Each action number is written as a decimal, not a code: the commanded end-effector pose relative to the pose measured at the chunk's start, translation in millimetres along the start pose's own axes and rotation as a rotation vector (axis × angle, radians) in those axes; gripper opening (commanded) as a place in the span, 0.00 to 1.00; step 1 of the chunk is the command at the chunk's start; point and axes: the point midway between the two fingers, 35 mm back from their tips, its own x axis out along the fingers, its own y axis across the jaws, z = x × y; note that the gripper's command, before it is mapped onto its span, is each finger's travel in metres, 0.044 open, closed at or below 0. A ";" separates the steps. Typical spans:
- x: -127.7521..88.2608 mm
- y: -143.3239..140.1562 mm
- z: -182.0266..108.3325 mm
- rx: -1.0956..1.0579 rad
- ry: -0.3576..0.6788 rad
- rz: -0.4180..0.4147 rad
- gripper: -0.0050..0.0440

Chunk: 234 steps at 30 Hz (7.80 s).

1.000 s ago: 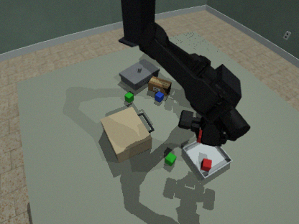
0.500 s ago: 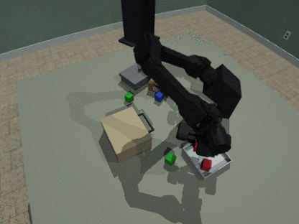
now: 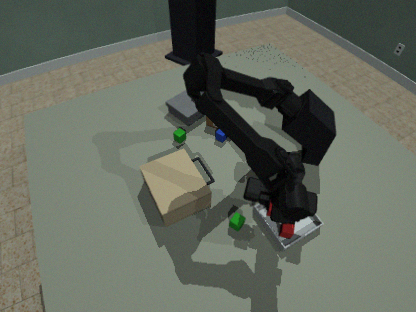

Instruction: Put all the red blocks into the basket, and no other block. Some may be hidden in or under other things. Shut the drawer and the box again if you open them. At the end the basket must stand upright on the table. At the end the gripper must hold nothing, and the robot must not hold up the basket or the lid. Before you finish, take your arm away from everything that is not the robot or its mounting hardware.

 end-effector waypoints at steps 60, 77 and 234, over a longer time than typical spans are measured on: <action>-99.8 -8.1 -5.5 0.056 -0.009 0.001 0.40; -86.9 -115.8 -16.7 1.040 -0.164 0.093 0.40; -8.3 -160.7 -127.2 2.342 -0.003 -0.005 0.10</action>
